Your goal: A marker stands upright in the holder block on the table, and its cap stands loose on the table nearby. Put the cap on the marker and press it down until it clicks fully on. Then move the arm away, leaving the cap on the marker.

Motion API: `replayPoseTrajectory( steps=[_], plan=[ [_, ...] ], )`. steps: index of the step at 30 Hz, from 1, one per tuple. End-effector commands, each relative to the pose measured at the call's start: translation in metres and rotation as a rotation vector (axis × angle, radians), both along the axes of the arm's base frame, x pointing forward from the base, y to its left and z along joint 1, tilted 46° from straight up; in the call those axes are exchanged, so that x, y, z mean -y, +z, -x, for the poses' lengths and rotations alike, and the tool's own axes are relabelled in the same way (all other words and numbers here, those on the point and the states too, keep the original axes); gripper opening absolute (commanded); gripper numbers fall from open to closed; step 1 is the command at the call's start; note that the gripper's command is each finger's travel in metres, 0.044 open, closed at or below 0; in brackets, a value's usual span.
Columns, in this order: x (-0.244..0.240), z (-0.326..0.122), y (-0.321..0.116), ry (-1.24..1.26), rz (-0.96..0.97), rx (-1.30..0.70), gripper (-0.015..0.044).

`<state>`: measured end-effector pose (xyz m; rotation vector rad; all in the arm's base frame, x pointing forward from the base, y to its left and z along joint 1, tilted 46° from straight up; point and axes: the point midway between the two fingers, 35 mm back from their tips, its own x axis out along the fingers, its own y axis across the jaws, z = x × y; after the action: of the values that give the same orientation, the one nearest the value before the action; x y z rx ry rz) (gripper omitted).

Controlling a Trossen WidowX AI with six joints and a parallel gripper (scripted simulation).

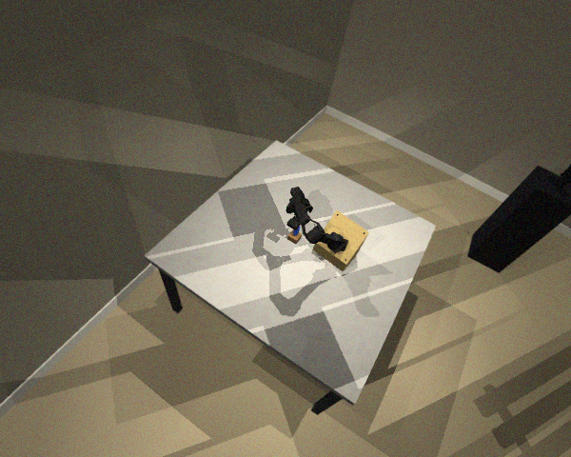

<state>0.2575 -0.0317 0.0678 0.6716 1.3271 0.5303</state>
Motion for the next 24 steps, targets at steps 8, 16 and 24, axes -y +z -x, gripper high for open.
replayPoseTrajectory(
  steps=[8, 16, 24],
  plan=[
    [-0.012, -0.002, -0.011, -0.001, -0.008, -0.008, 0.0000],
    [-0.020, -0.004, -0.018, -0.001, -0.008, -0.008, 0.0000],
    [-0.014, -0.005, -0.013, -0.002, 0.001, 0.004, 0.0000]
  ],
)
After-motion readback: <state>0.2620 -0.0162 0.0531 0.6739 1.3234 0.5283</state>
